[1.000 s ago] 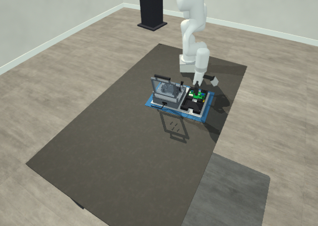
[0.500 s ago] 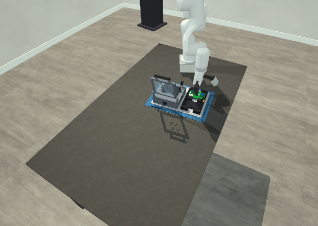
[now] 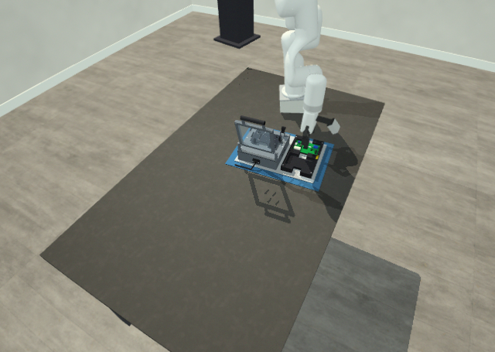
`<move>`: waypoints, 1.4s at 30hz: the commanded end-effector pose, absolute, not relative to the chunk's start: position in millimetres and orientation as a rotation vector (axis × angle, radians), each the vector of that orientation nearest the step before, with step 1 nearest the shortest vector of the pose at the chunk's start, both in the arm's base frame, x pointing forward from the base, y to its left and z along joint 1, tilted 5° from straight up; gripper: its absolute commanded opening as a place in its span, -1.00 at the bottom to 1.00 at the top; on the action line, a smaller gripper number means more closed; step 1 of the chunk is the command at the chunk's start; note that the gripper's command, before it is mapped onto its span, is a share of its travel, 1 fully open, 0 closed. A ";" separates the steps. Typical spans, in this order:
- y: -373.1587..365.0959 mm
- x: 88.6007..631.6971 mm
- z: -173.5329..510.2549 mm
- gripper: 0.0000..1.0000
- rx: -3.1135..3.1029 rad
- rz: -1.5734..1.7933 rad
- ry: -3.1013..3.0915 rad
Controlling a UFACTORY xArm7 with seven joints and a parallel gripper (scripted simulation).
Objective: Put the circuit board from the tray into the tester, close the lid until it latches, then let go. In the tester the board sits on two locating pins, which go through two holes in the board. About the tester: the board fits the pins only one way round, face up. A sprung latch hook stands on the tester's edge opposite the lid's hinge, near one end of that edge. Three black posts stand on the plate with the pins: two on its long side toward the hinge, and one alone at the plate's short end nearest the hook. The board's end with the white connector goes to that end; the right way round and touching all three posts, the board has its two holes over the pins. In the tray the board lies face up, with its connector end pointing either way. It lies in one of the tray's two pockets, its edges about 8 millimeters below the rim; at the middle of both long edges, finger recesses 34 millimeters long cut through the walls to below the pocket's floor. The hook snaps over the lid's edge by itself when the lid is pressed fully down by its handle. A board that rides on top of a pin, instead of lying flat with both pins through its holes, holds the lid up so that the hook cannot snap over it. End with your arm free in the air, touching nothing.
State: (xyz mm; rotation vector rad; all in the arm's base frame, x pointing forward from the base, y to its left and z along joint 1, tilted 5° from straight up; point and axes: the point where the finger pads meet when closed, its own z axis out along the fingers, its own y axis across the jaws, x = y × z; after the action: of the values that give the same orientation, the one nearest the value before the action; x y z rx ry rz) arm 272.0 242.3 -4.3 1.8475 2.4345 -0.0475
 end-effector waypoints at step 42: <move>242.3 274.6 -29.5 1.00 1.847 -0.042 2.434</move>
State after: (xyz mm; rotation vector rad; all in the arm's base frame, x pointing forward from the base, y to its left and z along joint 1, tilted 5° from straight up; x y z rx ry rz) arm 273.2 241.2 -25.8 1.8475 2.4345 -0.0478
